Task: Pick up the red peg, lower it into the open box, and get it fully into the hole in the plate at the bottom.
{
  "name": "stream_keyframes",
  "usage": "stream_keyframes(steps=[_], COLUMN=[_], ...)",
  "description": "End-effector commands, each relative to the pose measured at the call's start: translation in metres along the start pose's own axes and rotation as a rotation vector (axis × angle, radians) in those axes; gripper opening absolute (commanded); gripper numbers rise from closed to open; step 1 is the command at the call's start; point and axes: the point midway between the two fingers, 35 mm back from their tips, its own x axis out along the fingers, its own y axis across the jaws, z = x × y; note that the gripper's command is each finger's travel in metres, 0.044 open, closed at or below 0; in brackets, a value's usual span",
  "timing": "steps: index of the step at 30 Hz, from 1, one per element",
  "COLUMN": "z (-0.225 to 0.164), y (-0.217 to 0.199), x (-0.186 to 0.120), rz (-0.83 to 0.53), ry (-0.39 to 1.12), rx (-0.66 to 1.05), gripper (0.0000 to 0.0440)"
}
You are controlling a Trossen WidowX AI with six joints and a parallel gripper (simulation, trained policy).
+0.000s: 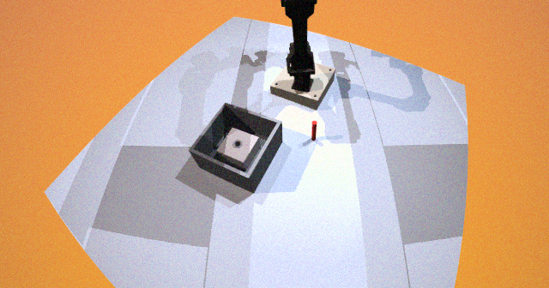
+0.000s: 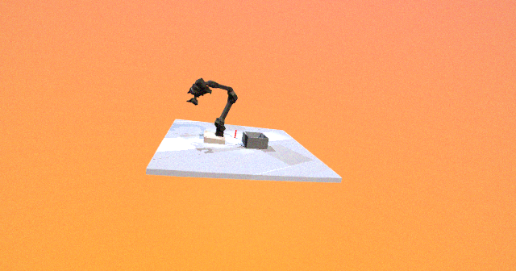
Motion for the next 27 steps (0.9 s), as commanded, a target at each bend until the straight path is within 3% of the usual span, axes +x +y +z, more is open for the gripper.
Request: stream_keyframes(steps=[1,4,13,27], z=[0.001,0.005,0.001,-0.047], y=[0.004,0.026,0.111,0.208], x=[-0.002,-0.012,-0.059,-0.148], rz=[0.011,0.066,0.245,0.48], ry=[-0.008,-0.042,-0.147,-0.301], rx=[-0.015,-0.078,-0.252,-0.493], gripper=[0.0416,0.0438,0.044,0.044])
